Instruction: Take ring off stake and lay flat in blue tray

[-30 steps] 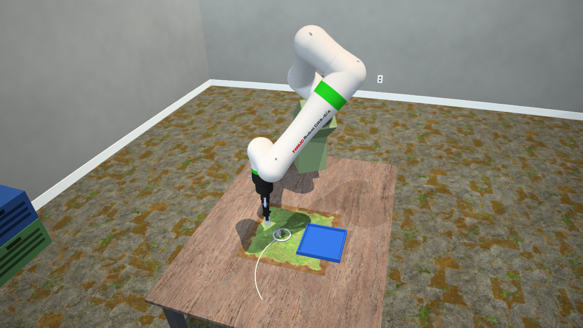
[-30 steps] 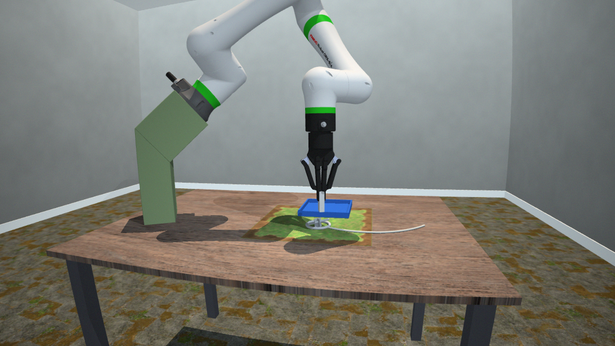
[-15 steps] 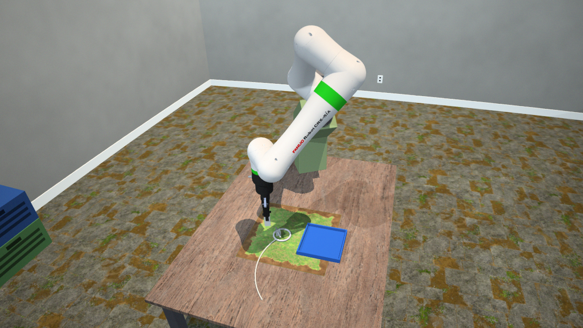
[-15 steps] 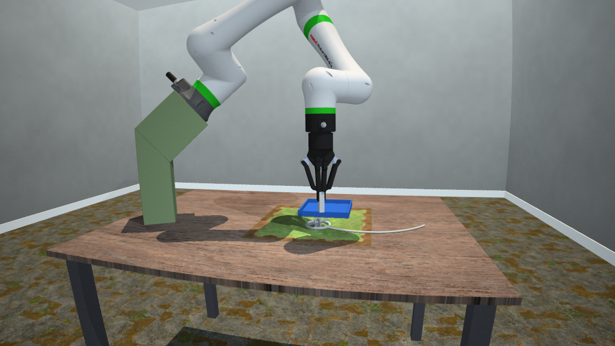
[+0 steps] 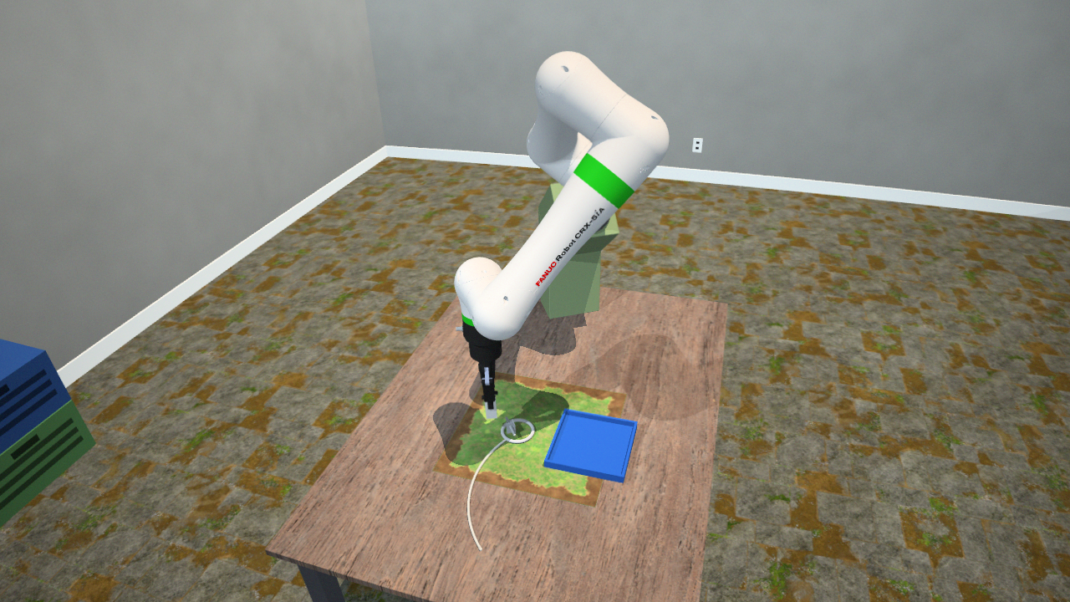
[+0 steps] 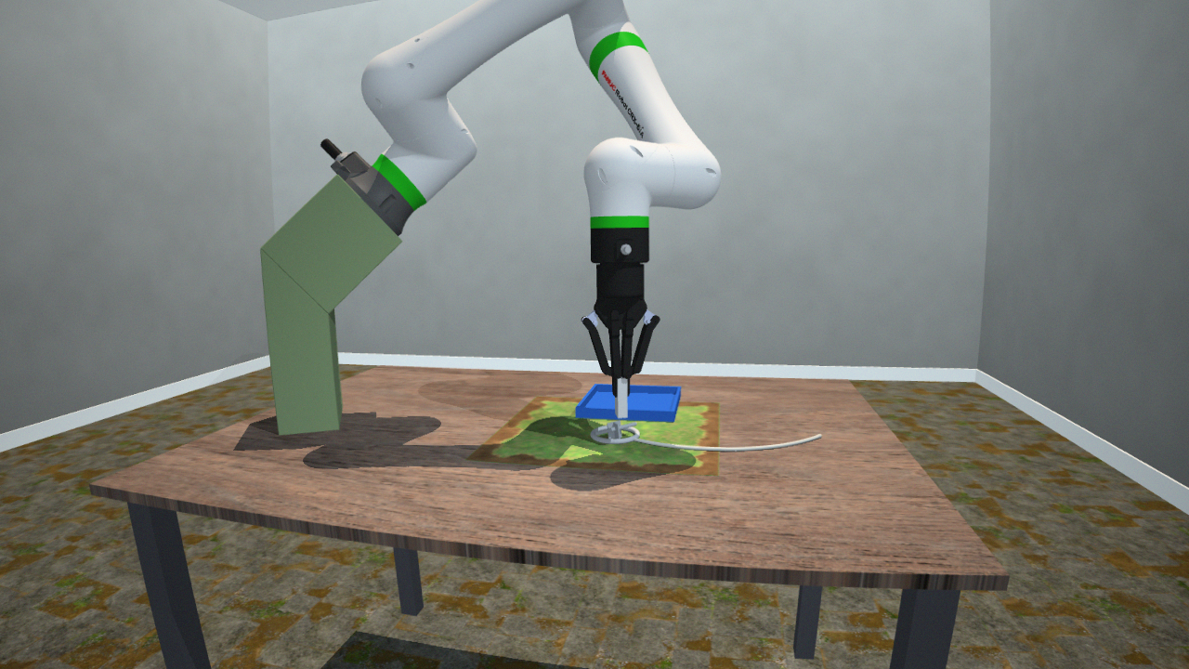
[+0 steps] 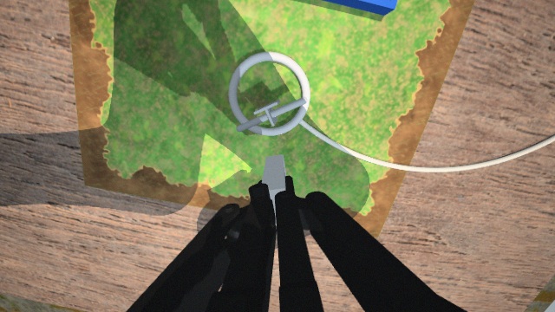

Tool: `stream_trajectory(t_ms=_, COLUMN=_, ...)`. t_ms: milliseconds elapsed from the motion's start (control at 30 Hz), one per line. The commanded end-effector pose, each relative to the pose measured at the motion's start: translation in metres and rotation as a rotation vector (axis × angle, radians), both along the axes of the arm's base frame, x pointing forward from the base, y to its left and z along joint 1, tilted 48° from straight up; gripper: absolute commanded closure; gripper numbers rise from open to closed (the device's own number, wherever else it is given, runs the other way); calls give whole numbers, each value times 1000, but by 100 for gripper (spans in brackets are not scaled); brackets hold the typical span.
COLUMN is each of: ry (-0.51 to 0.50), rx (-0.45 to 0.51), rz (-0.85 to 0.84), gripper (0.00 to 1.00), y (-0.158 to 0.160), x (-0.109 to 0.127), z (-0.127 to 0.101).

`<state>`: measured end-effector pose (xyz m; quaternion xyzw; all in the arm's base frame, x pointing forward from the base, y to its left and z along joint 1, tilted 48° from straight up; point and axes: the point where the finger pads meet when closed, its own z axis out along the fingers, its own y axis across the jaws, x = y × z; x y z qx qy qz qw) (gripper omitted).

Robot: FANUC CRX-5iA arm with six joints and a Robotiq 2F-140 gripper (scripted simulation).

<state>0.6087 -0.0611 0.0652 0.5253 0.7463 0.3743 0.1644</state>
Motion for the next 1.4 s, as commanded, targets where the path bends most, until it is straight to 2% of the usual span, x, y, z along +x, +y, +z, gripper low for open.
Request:
stream_trajectory(t_ms=0, ry=-1, rx=-1, rz=-1, gripper=90, y=1, x=2, z=-2)
stream_trajectory(t_ms=800, ry=-1, rx=-1, rz=-1, gripper=90, y=14, x=24, z=-24)
stream_trajectory(t_ms=1367, ry=-1, rx=-1, rz=-1, gripper=90, y=16, x=28, z=-27)
